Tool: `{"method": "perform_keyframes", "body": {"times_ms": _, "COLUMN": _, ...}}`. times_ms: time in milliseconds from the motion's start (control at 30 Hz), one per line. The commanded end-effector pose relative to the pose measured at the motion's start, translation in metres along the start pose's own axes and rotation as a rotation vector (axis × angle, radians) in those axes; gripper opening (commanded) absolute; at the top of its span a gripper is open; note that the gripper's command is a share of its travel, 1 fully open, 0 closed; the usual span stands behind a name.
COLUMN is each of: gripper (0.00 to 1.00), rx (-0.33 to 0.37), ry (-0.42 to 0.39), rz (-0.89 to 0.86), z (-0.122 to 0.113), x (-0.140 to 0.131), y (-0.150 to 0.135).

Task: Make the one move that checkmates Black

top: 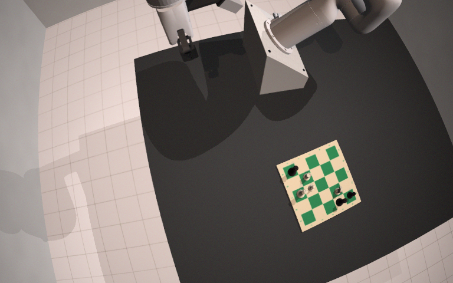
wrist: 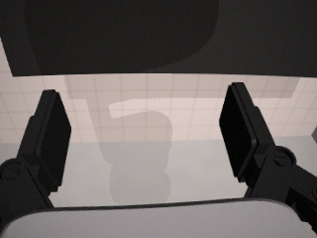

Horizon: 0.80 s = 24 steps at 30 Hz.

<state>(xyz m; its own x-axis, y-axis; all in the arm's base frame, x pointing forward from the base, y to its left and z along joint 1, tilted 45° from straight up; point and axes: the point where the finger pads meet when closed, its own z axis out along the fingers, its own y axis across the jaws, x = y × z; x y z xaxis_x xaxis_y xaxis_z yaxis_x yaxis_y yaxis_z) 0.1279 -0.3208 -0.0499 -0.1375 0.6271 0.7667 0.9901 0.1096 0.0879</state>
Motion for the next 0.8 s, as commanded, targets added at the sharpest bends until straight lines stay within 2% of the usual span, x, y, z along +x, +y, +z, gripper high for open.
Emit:
{"method": "perform_keyframes", "body": {"times_ms": 0, "gripper": 1.00, "rx": 0.000, "ry": -0.005, "rz": 0.000, "z": -0.002, "x": -0.001, "y": 0.000}}
{"method": "perform_keyframes", "body": {"times_ms": 600, "gripper": 1.00, "rx": 0.000, "ry": -0.005, "rz": -0.002, "z": -0.002, "x": -0.001, "y": 0.001}}
{"method": "perform_keyframes", "body": {"times_ms": 767, "gripper": 1.00, "rx": 0.013, "ry": -0.028, "rz": -0.078, "z": -0.010, "x": 0.003, "y": 0.021}}
